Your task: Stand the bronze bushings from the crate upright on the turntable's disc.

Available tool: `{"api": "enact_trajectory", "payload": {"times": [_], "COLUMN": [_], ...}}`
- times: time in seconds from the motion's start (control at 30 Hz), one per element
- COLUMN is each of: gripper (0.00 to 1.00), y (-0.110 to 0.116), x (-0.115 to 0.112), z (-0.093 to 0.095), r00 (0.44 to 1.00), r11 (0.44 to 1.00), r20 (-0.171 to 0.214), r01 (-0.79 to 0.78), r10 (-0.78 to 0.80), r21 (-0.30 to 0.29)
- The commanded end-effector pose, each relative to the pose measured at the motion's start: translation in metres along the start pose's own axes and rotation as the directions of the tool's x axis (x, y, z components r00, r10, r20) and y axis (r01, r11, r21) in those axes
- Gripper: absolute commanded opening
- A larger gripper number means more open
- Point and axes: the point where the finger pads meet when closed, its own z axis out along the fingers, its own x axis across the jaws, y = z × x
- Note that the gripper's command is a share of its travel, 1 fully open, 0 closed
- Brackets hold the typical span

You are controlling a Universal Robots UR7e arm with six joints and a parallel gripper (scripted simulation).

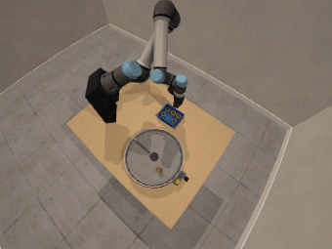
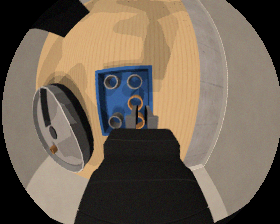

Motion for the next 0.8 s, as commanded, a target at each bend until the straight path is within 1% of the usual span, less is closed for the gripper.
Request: {"api": "enact_trajectory", "payload": {"times": [0.0,0.37,0.43,0.77], "gripper": [0.36,0.36,0.36,0.36], "y": [0.0,0.0,0.0,0.0], "x": [0.0,0.001,0.001,0.001], "z": [0.008,0.034,0.034,0.056], "r00": [1.0,1.0,1.0,1.0], "r11": [1.0,1.0,1.0,1.0], "r20": [0.0,0.0,0.0,0.0], "r01": [0.0,0.0,0.0,0.0], "r10": [0.0,0.0,0.0,0.0], "r21": [-0.002,-0.002,-0.002,-0.002]}}
